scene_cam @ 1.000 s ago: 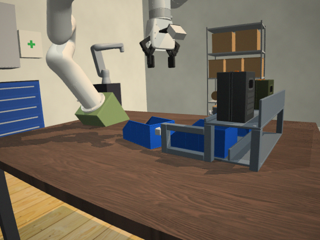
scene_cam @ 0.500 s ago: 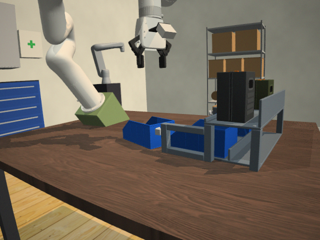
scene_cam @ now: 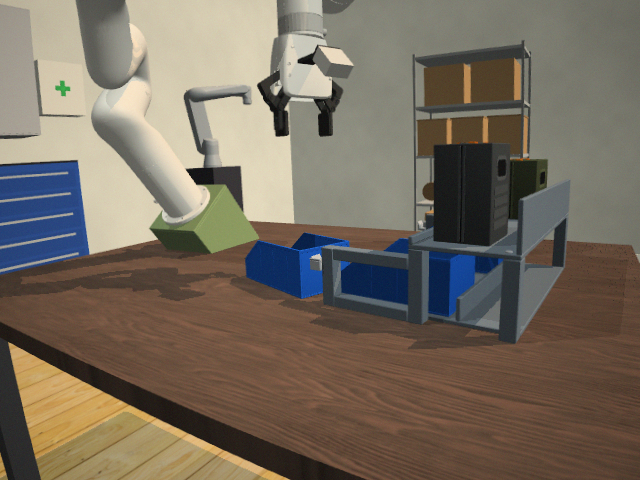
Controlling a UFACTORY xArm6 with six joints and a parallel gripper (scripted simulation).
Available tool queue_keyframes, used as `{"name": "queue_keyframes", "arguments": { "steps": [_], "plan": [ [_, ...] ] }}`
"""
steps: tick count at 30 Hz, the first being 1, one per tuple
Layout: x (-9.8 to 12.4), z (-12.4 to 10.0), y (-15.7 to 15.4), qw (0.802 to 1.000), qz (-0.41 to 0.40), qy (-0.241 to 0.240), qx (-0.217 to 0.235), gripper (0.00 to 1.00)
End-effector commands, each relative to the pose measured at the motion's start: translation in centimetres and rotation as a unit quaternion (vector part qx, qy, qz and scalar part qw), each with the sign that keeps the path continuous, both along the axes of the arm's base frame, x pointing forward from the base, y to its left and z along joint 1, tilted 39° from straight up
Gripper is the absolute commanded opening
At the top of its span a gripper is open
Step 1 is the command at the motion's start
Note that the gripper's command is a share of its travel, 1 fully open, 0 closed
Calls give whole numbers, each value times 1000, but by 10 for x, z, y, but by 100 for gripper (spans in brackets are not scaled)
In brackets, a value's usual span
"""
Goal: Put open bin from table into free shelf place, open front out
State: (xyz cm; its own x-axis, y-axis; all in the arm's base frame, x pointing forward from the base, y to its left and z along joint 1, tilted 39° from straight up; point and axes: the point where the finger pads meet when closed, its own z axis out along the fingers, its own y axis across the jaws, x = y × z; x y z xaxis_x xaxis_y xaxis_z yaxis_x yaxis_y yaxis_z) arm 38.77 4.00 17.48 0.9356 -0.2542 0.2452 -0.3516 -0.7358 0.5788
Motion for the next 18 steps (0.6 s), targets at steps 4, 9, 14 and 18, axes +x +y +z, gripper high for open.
{"name": "queue_keyframes", "arguments": {
  "steps": [4,9,14,18],
  "plan": [
    [2,-1,3,1000,0,-1,1,100],
    [2,-1,3,1000,0,-1,1,100],
    [2,-2,5,1000,0,-1,1,100],
    [3,-4,7,1000,0,-1,1,100]
  ]
}}
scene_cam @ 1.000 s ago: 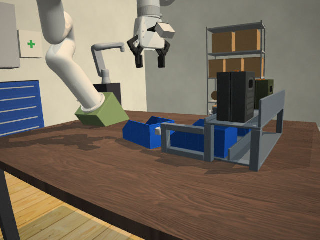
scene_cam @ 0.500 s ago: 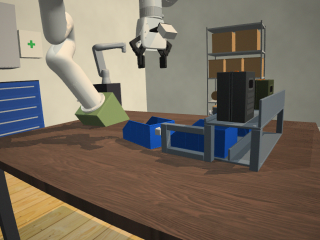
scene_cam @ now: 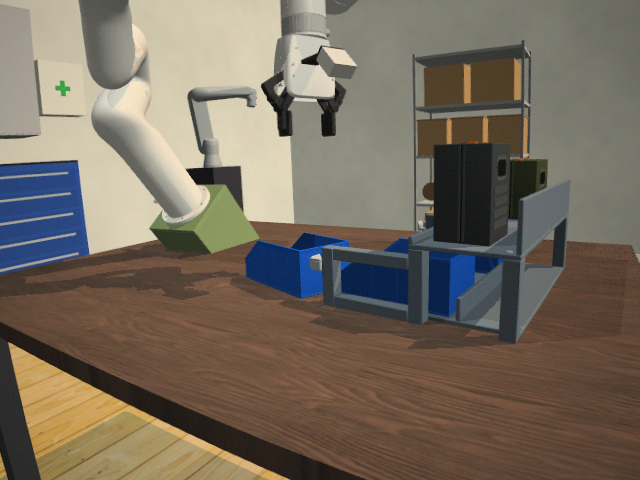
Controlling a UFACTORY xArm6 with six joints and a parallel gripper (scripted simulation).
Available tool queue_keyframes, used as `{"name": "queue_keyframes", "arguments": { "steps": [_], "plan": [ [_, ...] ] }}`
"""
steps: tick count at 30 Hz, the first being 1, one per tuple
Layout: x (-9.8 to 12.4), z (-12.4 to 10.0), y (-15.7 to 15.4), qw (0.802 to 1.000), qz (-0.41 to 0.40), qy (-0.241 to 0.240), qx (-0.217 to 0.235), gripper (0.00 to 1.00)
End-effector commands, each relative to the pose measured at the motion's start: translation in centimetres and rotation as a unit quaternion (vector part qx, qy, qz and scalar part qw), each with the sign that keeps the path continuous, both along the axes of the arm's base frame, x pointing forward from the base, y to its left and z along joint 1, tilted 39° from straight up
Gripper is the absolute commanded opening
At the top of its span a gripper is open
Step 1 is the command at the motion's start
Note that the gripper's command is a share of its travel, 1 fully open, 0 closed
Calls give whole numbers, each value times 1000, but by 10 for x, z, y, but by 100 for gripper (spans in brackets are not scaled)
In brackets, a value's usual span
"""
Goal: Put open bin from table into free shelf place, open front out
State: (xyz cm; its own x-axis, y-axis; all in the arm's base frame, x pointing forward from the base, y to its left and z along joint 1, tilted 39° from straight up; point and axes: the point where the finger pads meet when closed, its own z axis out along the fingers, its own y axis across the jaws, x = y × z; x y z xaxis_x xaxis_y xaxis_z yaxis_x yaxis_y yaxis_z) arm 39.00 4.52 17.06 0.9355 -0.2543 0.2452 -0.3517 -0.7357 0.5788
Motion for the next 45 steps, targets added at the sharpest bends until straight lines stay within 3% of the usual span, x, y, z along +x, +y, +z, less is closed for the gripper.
{"name": "queue_keyframes", "arguments": {
  "steps": [1,45],
  "plan": [
    [1,0,1,1000,0,-1,1,100],
    [2,-2,4,1000,0,-1,1,100]
  ]
}}
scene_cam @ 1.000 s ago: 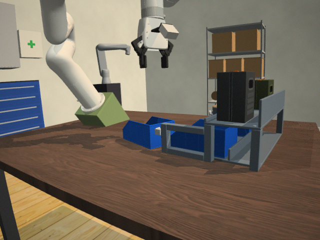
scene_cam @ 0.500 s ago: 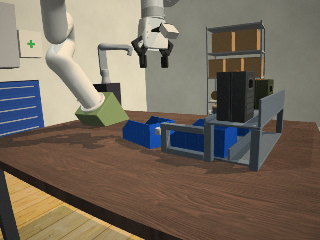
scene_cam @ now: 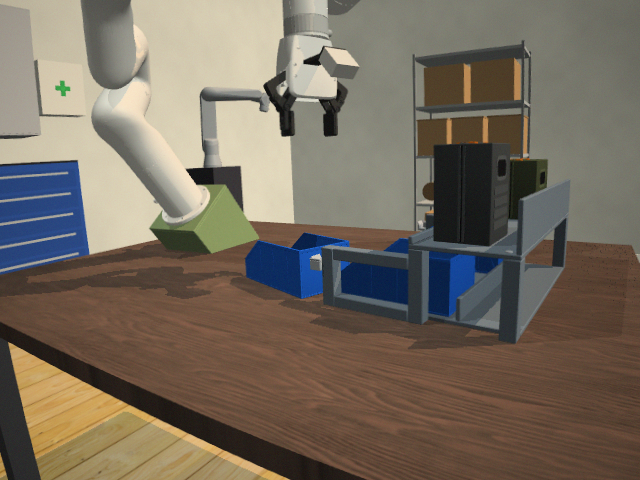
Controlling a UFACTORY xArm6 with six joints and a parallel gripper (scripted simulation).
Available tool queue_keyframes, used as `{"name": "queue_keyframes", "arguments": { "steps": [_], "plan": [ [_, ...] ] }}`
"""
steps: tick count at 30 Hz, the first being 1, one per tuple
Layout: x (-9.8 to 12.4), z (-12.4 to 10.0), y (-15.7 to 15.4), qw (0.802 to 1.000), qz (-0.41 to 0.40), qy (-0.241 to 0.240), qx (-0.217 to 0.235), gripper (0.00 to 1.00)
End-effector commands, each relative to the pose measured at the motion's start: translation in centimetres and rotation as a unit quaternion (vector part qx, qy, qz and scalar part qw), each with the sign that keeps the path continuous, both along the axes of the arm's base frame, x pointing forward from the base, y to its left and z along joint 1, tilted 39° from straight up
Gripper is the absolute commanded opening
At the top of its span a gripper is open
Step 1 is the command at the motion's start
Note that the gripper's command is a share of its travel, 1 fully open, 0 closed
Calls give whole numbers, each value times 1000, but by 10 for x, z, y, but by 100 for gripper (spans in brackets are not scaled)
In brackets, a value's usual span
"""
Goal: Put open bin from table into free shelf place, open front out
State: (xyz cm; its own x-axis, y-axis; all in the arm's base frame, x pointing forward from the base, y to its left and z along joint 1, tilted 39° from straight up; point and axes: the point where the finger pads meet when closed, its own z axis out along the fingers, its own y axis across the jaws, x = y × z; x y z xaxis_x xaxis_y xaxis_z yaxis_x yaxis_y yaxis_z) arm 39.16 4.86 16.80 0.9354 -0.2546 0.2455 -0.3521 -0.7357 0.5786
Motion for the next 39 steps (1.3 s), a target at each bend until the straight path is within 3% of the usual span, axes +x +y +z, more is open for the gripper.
{"name": "queue_keyframes", "arguments": {
  "steps": [1,16,21,33,39],
  "plan": [
    [1,0,1,1000,0,-1,1,100],
    [1,-2,1,1000,0,-1,1,100],
    [3,-44,-34,1000,0,-1,1,100],
    [3,-44,-34,1000,0,-1,1,100],
    [4,-79,-62,1000,0,-1,0,100]
  ]
}}
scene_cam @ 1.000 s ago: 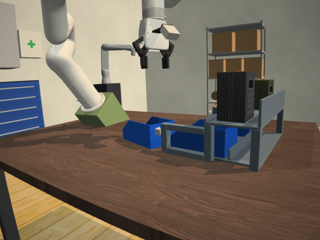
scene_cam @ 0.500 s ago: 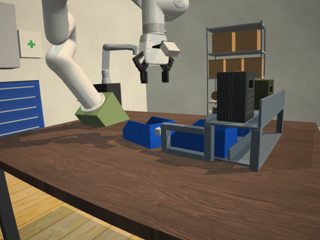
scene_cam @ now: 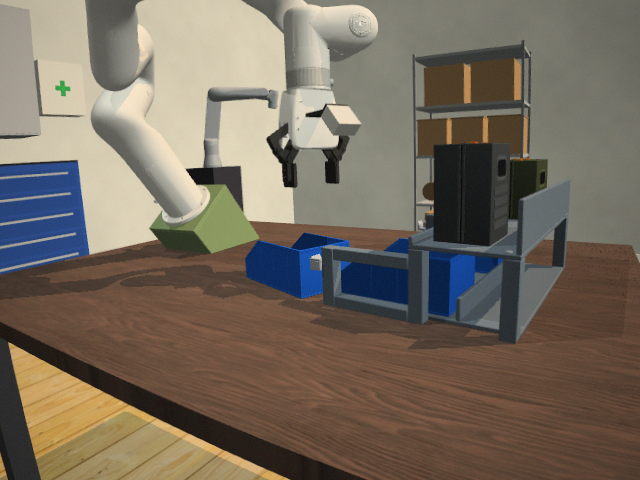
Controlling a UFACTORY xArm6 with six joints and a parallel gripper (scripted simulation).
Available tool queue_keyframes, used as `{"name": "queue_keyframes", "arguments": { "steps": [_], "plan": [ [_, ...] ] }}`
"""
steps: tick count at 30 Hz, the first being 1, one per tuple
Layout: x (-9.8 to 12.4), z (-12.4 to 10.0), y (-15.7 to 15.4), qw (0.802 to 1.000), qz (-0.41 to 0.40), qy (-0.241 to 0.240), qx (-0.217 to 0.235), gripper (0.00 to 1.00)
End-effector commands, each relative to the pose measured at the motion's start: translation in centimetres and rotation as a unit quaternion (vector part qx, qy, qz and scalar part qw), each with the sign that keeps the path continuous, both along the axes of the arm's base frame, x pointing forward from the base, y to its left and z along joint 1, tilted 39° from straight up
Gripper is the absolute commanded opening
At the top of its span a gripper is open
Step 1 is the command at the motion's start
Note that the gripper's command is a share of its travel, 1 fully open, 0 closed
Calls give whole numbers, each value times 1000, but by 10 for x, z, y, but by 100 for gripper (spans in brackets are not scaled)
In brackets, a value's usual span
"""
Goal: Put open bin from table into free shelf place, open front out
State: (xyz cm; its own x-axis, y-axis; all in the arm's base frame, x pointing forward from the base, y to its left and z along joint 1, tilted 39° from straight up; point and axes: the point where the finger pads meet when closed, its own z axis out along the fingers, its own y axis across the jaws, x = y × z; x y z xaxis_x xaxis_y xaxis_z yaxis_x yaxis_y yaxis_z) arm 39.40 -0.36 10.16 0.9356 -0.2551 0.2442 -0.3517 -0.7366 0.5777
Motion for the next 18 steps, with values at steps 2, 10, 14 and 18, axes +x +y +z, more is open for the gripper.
{"name": "queue_keyframes", "arguments": {
  "steps": [2,10,14,18],
  "plan": [
    [2,-12,-10,1000,1,-2,0,100],
    [2,-12,-10,1000,1,-2,0,100],
    [2,-7,-6,1000,1,-2,0,100],
    [2,-5,-4,1000,1,-2,0,100]
  ]
}}
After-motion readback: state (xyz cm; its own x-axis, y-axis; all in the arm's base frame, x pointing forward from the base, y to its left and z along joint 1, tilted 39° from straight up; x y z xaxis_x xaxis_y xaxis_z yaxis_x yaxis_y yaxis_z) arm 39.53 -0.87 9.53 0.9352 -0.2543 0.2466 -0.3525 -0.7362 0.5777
